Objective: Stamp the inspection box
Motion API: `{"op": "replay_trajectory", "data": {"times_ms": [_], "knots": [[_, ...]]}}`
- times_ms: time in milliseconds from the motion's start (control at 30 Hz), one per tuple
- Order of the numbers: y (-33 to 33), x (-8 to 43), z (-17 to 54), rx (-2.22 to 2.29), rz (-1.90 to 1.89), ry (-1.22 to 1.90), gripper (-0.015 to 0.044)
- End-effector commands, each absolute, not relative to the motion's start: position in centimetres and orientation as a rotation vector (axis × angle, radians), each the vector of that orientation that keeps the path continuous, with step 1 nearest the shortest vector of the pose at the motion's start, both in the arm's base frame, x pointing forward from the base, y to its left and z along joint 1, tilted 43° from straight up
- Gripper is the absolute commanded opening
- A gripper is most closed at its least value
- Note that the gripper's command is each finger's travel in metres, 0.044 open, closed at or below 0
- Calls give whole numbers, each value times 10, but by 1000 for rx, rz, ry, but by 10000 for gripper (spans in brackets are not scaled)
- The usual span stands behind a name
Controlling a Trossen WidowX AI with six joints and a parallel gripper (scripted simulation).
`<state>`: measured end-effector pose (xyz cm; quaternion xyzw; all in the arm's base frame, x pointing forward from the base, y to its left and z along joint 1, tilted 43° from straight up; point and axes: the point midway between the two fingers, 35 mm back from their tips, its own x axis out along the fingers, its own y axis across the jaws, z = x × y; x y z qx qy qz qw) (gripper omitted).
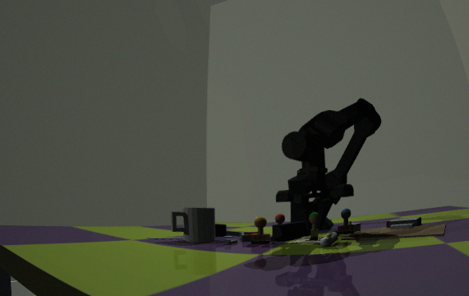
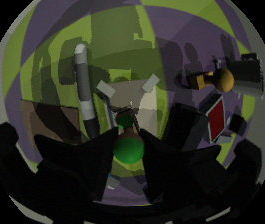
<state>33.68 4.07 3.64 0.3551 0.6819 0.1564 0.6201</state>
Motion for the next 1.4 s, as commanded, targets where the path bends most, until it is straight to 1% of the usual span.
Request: {"op": "replay_trajectory", "data": {"times_ms": [0,1367], "knots": [[43,337,36,822,363,1569,0],[28,338,51,821,362,1569,0]]}}
